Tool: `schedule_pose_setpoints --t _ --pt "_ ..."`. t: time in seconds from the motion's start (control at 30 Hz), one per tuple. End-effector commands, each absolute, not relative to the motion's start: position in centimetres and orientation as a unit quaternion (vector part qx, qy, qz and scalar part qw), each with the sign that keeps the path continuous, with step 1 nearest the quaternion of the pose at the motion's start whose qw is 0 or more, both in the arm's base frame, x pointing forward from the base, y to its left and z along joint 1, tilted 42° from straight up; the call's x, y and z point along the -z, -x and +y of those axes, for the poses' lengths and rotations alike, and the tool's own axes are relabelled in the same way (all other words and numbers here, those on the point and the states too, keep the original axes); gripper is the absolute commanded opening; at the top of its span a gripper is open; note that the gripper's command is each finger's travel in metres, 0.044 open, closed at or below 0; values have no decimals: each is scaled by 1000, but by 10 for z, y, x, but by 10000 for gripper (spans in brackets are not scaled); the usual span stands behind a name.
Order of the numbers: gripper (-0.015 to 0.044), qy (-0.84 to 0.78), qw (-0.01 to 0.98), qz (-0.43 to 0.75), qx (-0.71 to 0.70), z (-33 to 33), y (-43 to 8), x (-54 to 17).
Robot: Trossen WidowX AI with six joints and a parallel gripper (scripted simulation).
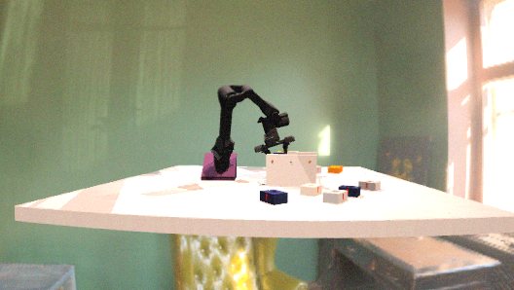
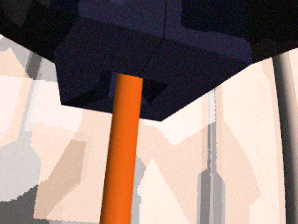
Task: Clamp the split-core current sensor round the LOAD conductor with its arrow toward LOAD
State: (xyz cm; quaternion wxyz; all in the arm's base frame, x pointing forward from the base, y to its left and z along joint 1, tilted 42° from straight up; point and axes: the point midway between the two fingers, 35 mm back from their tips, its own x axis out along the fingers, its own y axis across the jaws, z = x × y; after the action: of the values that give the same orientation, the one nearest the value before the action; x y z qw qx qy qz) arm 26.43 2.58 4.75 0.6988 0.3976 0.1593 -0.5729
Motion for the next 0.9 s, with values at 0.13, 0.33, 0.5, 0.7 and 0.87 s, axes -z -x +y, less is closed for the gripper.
schedule_pose_setpoints --t 0.13,0.33,0.5,0.7,0.87 --pt "264 -397 698 159 574 26 -264 -48" --pt "264 -397 698 159 574 26 -264 -48" --pt "264 -397 698 159 574 26 -264 -48" --pt "264 -397 698 159 574 26 -264 -48" --pt "237 -398 699 159 573 26 -264 -47"
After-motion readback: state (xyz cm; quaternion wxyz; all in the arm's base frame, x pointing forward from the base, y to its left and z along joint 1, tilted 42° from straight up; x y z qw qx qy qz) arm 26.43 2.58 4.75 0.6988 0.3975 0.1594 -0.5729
